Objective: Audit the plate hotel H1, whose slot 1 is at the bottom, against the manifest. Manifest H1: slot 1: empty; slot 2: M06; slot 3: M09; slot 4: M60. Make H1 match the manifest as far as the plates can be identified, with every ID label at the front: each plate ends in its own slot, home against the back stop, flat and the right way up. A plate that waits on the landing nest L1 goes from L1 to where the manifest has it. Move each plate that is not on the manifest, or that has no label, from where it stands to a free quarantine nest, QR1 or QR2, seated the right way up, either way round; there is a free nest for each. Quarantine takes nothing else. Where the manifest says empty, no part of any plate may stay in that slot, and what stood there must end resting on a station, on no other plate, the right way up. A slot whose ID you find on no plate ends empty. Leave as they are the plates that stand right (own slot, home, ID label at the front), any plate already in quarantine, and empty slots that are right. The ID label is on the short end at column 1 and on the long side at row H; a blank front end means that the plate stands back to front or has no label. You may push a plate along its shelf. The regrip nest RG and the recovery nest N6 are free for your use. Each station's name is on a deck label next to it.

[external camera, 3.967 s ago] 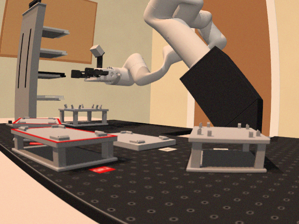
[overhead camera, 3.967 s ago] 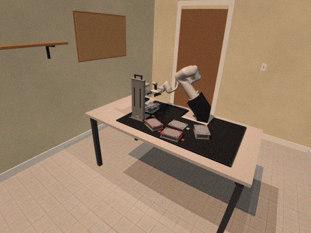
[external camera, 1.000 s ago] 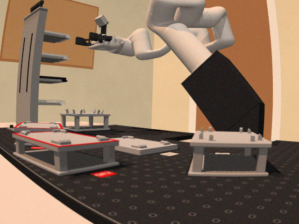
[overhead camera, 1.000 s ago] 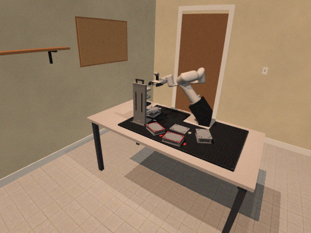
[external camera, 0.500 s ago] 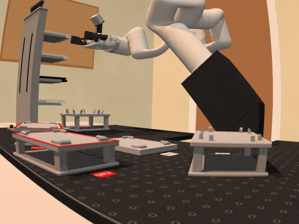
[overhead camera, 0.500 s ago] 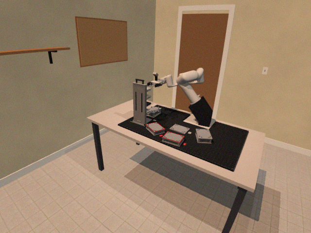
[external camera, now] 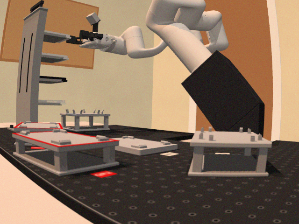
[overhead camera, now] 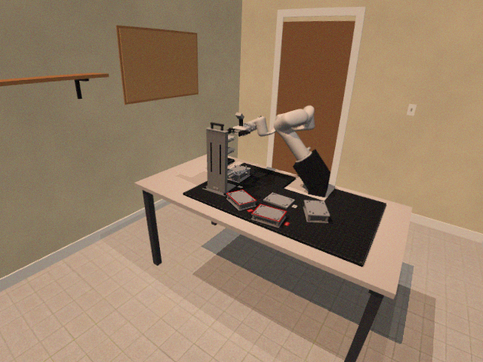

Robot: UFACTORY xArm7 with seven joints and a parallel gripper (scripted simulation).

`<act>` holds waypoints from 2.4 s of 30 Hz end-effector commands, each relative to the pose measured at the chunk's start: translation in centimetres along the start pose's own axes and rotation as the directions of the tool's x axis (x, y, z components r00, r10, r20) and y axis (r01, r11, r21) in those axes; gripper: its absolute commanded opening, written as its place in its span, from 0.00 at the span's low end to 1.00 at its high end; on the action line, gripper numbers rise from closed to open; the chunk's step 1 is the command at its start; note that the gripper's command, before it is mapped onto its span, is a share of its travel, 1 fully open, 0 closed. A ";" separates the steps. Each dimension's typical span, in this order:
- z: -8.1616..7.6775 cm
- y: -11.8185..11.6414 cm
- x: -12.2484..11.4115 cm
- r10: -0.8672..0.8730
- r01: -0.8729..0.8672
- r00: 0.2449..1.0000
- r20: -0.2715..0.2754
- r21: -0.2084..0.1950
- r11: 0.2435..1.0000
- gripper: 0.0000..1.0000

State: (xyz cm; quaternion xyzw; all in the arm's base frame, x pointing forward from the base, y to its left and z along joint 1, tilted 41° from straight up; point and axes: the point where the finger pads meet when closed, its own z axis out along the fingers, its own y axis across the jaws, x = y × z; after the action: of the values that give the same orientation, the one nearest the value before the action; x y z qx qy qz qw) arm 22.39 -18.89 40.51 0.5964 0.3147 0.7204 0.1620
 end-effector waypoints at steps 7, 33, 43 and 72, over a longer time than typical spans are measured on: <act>1.2 0.0 0.0 -0.002 0.002 1.000 0.001 0.000 1.000 1.00; 3.0 0.0 0.0 -0.002 0.002 1.000 0.001 0.000 1.000 1.00; 3.6 0.0 0.0 -0.002 0.002 1.000 0.001 0.000 1.000 1.00; 5.2 0.0 0.0 -0.002 0.002 1.000 0.001 0.000 1.000 1.00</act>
State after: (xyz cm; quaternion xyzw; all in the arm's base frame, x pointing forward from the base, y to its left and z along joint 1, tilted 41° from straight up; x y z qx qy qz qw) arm 27.30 -17.58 40.98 0.5965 0.3147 0.7204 0.1621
